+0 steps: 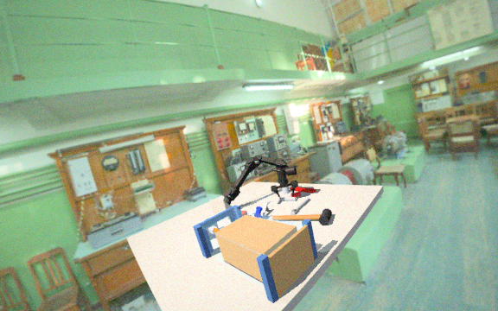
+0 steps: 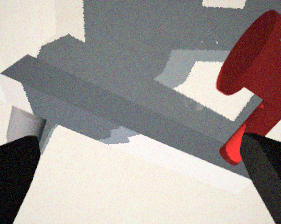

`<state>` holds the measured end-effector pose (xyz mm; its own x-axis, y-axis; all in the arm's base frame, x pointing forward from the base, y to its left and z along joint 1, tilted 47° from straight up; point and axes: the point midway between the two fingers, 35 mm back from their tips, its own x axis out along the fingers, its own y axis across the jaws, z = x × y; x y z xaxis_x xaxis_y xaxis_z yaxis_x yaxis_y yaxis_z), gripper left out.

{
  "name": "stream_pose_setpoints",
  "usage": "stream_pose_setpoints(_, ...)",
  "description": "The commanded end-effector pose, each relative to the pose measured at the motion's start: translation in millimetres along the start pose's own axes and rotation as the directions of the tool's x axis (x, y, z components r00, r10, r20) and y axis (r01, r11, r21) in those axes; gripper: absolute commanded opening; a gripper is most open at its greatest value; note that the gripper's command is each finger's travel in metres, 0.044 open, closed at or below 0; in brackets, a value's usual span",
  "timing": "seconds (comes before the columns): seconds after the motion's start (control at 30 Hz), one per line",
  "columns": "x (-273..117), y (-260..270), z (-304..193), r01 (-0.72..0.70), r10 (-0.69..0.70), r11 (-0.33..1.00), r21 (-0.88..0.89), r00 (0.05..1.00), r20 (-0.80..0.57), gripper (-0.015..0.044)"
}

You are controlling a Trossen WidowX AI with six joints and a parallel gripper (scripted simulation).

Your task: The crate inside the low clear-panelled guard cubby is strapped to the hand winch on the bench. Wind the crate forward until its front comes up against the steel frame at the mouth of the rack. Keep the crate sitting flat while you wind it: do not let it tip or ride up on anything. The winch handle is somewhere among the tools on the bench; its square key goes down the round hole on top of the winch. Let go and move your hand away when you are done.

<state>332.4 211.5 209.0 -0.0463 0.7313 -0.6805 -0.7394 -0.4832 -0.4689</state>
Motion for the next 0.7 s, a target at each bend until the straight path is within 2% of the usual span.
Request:
stream_pose_setpoints(0.0,0.6,0.2,-0.3,-0.001,0.0,0.995,-0.102,1.0,-0.004,0.044)
stream_pose_setpoints(0.33,2.4,0.4,0.2,-0.002,0.0,0.937,-0.349,1.0,-0.004,0.044)
stream_pose_setpoints(0.67,4.2,0.6,0.7,-0.002,0.0,0.818,-0.575,1.0,-0.004,0.044)
